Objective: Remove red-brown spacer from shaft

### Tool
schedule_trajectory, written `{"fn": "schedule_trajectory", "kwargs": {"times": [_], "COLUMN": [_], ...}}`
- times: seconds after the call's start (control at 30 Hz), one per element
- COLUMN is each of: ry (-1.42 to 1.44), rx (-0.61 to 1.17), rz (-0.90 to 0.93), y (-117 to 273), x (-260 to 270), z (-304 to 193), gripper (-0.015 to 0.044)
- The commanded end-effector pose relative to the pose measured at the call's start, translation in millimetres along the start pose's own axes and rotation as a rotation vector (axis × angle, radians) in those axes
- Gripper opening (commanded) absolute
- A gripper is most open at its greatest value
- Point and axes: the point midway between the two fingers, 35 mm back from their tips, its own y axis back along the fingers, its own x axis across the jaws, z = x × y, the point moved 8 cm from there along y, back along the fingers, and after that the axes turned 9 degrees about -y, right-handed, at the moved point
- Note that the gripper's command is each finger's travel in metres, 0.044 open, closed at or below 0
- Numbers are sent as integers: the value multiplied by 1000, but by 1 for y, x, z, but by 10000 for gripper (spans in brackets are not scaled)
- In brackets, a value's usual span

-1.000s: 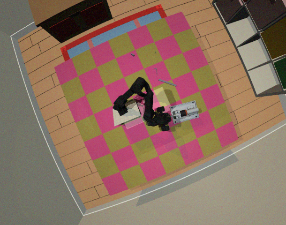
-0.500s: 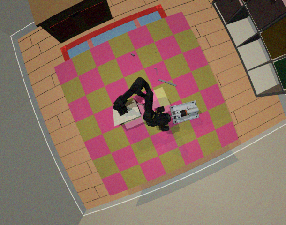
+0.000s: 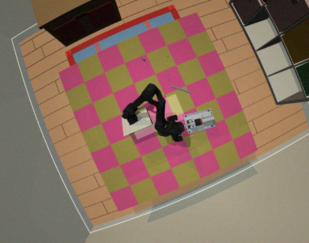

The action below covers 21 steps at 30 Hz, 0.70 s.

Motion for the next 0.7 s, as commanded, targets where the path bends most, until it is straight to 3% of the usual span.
{"fn": "schedule_trajectory", "kwargs": {"times": [0.0, 0.67], "ry": [-1, -1], "rx": [3, 3], "rz": [2, 2], "y": [1, 2], "x": [0, 0], "z": [-2, -3], "gripper": [0, 0]}}
